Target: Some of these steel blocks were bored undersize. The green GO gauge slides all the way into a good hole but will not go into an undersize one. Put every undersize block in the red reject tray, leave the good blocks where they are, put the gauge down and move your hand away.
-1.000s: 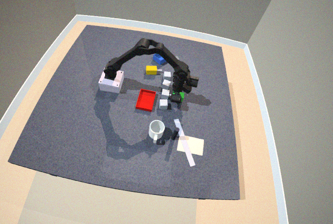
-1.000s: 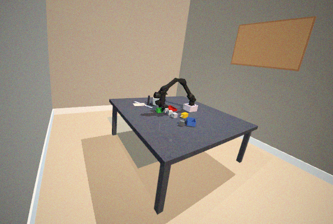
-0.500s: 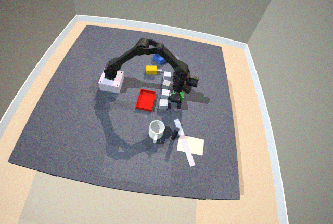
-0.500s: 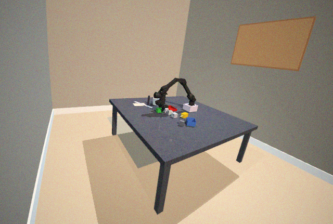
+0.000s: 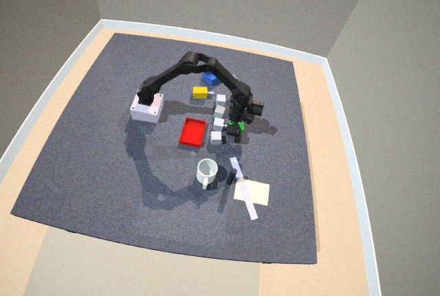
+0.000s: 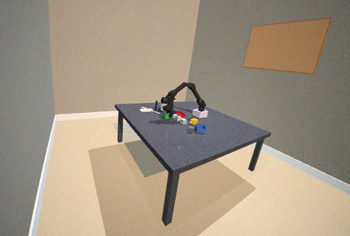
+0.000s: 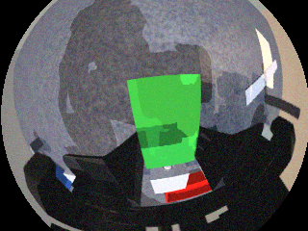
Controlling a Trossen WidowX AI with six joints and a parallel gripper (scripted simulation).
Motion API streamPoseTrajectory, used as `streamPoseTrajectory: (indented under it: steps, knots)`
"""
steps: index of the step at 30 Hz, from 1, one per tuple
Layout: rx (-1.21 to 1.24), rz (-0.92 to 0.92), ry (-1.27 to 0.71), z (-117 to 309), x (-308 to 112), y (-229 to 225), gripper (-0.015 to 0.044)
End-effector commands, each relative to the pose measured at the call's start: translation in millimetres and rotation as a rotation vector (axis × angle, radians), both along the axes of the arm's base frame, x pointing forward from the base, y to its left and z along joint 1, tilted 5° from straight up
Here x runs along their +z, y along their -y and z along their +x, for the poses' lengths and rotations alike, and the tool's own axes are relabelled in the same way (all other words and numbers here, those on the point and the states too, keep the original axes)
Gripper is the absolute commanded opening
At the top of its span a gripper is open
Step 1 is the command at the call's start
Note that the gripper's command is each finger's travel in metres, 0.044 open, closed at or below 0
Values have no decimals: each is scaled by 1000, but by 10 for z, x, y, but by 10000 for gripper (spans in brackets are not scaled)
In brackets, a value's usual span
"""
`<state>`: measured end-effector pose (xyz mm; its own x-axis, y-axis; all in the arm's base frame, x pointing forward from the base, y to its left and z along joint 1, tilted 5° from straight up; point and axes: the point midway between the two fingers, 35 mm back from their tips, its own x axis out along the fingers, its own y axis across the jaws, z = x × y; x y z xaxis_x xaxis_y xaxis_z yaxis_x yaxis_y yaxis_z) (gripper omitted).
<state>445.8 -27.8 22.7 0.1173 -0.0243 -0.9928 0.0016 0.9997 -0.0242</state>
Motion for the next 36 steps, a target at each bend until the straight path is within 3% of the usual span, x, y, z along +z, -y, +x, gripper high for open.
streamPoseTrajectory:
  steps: [1, 36]
  knots:
    - [2, 2, 12, 46, 40, -5, 0]
    - [2, 2, 14, 165, 56, -5, 0]
